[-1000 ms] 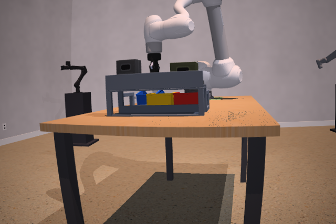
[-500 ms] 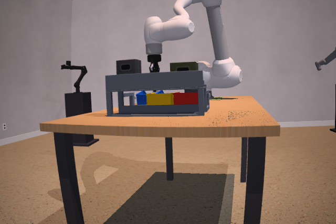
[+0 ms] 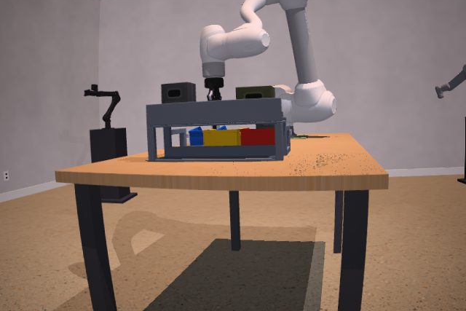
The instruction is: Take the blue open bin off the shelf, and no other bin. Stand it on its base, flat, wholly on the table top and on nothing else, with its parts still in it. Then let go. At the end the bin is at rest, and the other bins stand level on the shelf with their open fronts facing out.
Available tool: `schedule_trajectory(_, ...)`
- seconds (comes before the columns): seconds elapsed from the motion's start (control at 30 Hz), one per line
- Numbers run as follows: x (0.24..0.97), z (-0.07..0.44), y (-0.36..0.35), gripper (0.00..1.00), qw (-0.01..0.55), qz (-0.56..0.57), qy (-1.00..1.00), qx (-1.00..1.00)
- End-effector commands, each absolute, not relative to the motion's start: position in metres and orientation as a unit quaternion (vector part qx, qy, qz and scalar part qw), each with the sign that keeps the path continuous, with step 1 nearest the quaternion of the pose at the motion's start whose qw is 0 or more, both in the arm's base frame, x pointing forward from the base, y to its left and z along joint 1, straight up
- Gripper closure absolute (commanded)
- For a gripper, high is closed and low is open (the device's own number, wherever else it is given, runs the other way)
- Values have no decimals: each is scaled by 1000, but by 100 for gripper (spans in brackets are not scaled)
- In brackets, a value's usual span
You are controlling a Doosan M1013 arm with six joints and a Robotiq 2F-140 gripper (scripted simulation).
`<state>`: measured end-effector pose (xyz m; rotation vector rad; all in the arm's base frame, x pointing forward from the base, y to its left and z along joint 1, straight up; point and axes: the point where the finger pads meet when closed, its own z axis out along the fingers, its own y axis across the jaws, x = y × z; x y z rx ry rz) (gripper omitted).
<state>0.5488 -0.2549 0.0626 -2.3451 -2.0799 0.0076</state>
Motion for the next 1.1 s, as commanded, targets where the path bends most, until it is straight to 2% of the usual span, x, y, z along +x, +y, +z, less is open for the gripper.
schedule_trajectory(0.0,549,63,-255,100,3,2,-664,-748)
schedule_trajectory(1.07,549,48,-255,100,3,2,-664,-748)
